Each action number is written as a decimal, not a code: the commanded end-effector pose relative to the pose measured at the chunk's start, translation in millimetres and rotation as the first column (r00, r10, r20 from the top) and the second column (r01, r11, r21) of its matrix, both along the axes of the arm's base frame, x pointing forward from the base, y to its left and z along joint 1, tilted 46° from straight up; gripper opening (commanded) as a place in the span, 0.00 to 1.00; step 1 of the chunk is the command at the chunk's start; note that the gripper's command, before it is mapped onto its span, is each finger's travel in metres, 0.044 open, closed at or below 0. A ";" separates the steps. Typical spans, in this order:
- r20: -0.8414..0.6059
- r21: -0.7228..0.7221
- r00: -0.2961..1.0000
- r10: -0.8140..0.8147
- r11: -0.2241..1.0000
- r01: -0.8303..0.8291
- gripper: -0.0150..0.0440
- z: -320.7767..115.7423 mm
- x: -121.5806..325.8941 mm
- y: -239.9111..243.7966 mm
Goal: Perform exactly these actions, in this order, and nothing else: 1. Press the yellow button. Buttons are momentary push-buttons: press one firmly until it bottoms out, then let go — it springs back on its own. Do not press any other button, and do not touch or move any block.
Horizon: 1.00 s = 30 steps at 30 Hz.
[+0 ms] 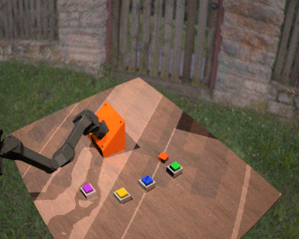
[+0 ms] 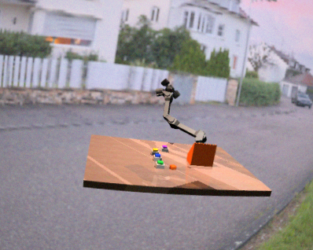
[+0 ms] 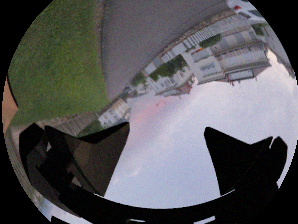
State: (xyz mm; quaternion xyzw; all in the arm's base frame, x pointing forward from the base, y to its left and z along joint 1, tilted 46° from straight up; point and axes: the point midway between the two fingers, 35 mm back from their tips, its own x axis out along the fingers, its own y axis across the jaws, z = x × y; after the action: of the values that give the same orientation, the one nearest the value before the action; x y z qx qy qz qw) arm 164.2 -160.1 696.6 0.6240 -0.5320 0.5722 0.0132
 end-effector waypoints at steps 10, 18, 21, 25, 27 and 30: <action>0.331 -0.266 0.935 -0.128 0.938 0.223 0.93 21.1 -147.9 49.0; 0.575 -0.490 0.802 -0.160 0.718 0.494 0.93 5.1 -254.8 149.6; 0.640 -0.552 0.753 -0.150 0.592 0.587 0.93 -9.3 -280.4 195.6; 0.706 -0.610 0.697 -0.124 0.393 0.688 0.93 -34.8 -300.6 259.3; 0.731 -0.628 0.674 -0.107 0.281 0.726 0.93 -50.3 -304.9 291.8; 0.759 -0.638 0.646 -0.078 0.103 0.763 0.93 -76.7 -303.8 339.4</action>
State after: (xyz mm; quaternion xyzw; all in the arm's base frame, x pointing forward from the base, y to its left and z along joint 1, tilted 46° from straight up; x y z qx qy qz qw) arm -140.1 126.9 649.8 0.1475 -0.2786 0.8859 0.3404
